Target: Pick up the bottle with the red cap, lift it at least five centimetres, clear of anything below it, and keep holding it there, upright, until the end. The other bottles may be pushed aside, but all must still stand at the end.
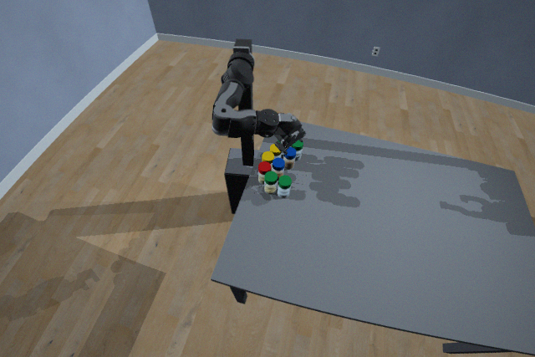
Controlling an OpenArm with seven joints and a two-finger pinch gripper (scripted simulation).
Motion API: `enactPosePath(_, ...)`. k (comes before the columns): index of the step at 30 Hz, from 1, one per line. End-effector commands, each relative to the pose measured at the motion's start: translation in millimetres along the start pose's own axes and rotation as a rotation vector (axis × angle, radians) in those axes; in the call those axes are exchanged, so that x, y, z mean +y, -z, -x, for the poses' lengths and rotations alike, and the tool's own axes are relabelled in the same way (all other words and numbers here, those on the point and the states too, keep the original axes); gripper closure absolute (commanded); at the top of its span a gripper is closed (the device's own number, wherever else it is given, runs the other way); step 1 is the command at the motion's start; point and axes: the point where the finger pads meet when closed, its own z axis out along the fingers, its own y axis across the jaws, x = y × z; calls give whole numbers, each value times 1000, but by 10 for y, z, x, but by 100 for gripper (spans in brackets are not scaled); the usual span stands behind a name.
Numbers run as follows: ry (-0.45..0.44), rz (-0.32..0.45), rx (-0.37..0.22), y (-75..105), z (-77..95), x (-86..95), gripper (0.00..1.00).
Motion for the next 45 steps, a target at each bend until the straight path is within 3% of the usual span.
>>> enactPosePath(1, 1, 2, -2, 8, 3, 6, 55)
enactPosePath(22, 1, 2, -2, 8, 3, 6, 55)
enactPosePath(32, -451, 71, 54, -439, -79, -283, 55)
enactPosePath(39, -451, 71, 54, -439, -79, -283, 55)
enactPosePath(45, -702, 44, -27, -631, -52, -661, 55)
